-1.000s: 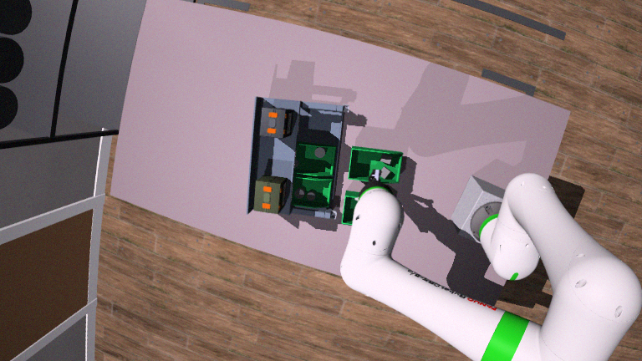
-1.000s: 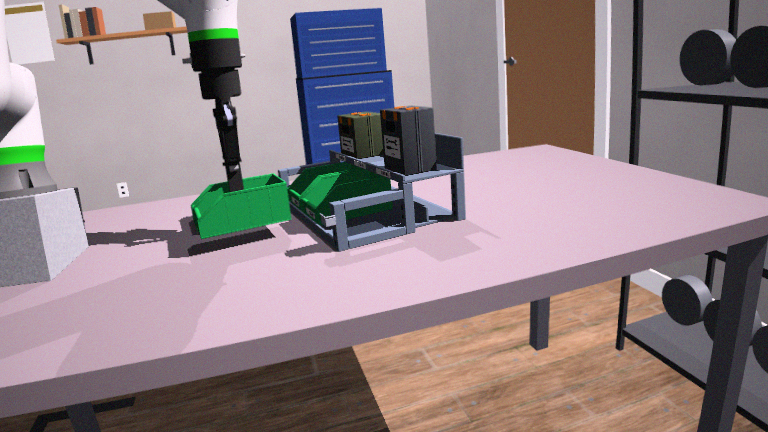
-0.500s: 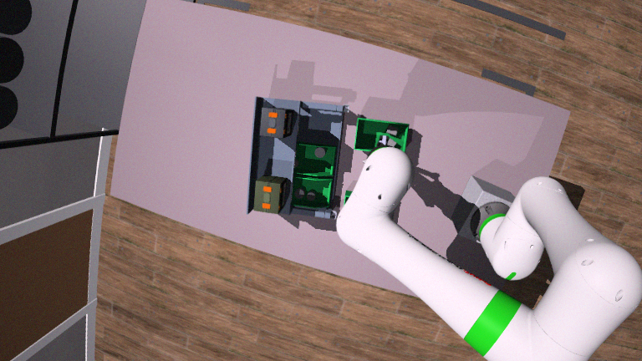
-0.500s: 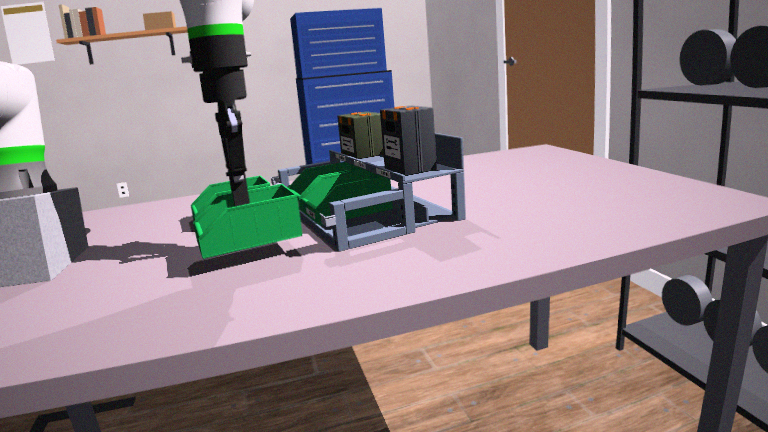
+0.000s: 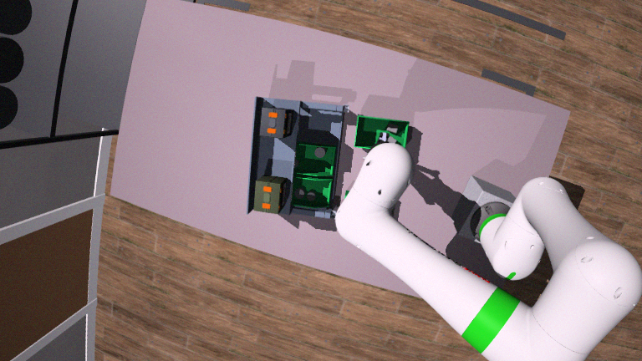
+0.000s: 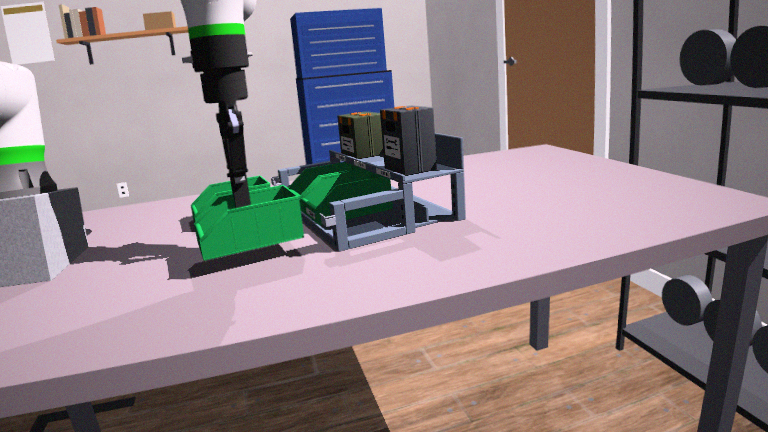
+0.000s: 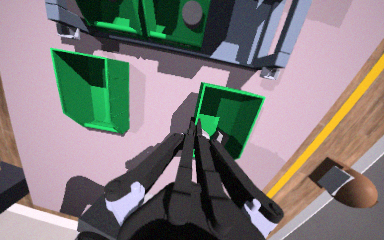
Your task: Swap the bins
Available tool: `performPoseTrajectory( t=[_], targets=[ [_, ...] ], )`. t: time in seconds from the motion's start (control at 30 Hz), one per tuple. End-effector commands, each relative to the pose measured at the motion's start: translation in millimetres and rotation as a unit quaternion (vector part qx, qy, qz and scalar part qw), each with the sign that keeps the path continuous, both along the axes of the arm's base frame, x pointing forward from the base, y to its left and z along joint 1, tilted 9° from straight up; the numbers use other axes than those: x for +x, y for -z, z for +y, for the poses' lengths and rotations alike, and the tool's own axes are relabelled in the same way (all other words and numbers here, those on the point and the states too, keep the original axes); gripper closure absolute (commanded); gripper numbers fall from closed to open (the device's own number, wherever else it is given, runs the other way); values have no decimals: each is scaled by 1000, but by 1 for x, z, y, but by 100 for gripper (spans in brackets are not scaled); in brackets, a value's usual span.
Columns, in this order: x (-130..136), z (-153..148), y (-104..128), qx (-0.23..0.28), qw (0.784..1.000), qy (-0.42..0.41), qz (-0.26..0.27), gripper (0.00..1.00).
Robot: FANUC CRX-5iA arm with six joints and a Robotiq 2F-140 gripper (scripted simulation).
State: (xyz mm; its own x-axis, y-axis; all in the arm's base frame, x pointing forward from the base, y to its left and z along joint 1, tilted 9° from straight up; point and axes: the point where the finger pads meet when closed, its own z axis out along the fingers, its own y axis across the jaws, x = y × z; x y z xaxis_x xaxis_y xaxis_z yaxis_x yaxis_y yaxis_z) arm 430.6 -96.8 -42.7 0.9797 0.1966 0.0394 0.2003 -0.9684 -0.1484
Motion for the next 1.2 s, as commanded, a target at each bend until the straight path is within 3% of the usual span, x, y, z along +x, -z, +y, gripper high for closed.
performPoseTrajectory(
  t=[0.0,0.4,0.93,1.17],
  targets=[
    [3,0,-1,0,1000,0,-1,90],
    [39,7,-2,0,1000,0,-1,90],
    [40,7,-3,-1,1000,-1,2,90],
    [45,8,-7,-13,998,-9,55,90]
  ],
)
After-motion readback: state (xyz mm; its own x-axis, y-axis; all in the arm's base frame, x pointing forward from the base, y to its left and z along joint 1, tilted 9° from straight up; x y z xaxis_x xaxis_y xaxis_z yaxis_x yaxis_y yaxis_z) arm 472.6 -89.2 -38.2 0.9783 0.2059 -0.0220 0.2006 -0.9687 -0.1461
